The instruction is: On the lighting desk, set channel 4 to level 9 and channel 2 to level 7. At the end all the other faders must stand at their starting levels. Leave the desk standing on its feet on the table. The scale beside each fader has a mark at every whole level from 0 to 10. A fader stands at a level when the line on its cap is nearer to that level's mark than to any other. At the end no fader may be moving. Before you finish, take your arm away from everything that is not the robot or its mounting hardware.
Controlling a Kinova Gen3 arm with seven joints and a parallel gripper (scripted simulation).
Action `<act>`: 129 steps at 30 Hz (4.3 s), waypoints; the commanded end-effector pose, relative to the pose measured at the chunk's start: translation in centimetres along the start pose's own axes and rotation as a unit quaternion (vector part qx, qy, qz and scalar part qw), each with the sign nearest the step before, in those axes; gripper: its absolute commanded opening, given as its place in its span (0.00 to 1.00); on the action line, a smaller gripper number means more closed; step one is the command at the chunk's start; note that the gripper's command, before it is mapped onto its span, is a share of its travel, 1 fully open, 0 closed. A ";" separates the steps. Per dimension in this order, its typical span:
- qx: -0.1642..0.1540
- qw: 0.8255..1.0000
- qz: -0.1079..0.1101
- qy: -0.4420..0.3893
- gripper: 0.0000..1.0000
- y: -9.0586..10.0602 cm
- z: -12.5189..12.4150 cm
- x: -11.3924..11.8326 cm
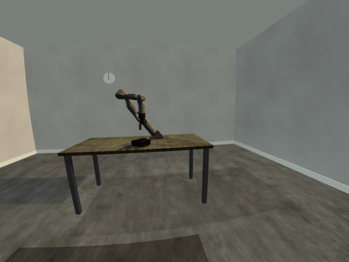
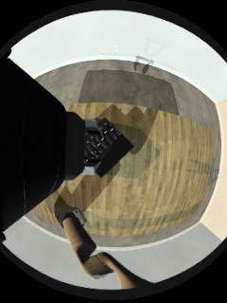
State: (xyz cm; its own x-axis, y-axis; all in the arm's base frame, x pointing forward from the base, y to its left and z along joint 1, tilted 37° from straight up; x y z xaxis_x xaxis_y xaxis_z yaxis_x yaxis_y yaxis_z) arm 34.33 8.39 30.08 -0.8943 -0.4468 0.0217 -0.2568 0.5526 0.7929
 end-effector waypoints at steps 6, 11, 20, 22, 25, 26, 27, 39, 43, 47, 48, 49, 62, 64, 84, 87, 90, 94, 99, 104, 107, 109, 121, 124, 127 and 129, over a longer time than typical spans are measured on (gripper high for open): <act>0.000 0.999 0.000 0.033 1.00 -0.2 -0.2 -0.3; 0.001 0.997 0.000 0.073 1.00 -0.4 -0.3 -0.6; 0.002 0.989 0.001 0.147 1.00 -0.9 -0.6 -1.3; 0.003 0.985 0.001 0.172 1.00 -1.1 -0.7 -1.5; 0.003 0.977 0.002 0.212 1.00 -1.3 -0.8 -1.8; 0.003 0.974 0.002 0.226 1.00 -1.4 -0.8 -2.0; 0.003 0.971 0.002 0.241 1.00 -1.5 -0.9 -2.1; 0.004 0.918 0.004 0.396 1.00 -2.6 -1.1 -3.4; 0.004 0.888 0.004 0.460 1.00 -3.0 -1.2 -3.9; 0.003 0.852 0.005 0.524 1.00 -3.5 -1.2 -4.3; 0.003 0.842 0.005 0.539 1.00 -3.7 -1.2 -4.5; 0.003 0.832 0.005 0.555 1.00 -3.8 -1.2 -4.6; 0.002 0.708 0.005 0.706 1.00 -5.1 -1.0 -5.5; 0.001 0.684 0.005 0.730 1.00 -5.3 -1.0 -5.7; 0.000 0.496 0.002 0.868 1.00 -6.9 -0.7 -6.2; 0.000 0.479 0.002 0.878 1.00 -7.0 -0.7 -6.2; 0.000 0.456 0.001 0.890 1.00 -7.2 -0.7 -6.2; 0.000 0.430 0.001 0.903 1.00 -7.4 -0.6 -6.2; 0.000 0.407 0.000 0.914 1.00 -7.5 -0.6 -6.2; 0.000 0.397 0.000 0.918 1.00 -7.6 -0.6 -6.2; 0.000 0.390 0.000 0.921 1.00 -7.7 -0.6 -6.2; 0.000 0.387 0.000 0.922 1.00 -7.7 -0.6 -6.2; 0.000 0.384 0.000 0.924 0.00 -7.7 -0.6 -6.2; 0.000 0.384 0.000 0.924 0.00 -7.7 -0.6 -6.2; 0.000 0.384 0.000 0.924 0.00 -7.7 -0.6 -6.2; 0.000 0.384 0.000 0.924 0.00 -7.7 -0.6 -6.2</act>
State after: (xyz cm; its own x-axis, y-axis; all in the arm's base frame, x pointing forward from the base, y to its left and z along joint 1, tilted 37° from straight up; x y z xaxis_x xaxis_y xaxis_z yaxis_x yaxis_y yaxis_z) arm 42.08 6.41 24.15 0.8912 -0.1841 0.4145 -0.2549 0.5527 0.7934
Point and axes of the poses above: the point where the finger pads meet when closed, its own y axis back along the fingers, its own x axis across the jaws, z = x × y, the point moved 6 cm from there along y, back along the fingers, and after that the axes turned 13 degrees about y, right-handed, at the moved point
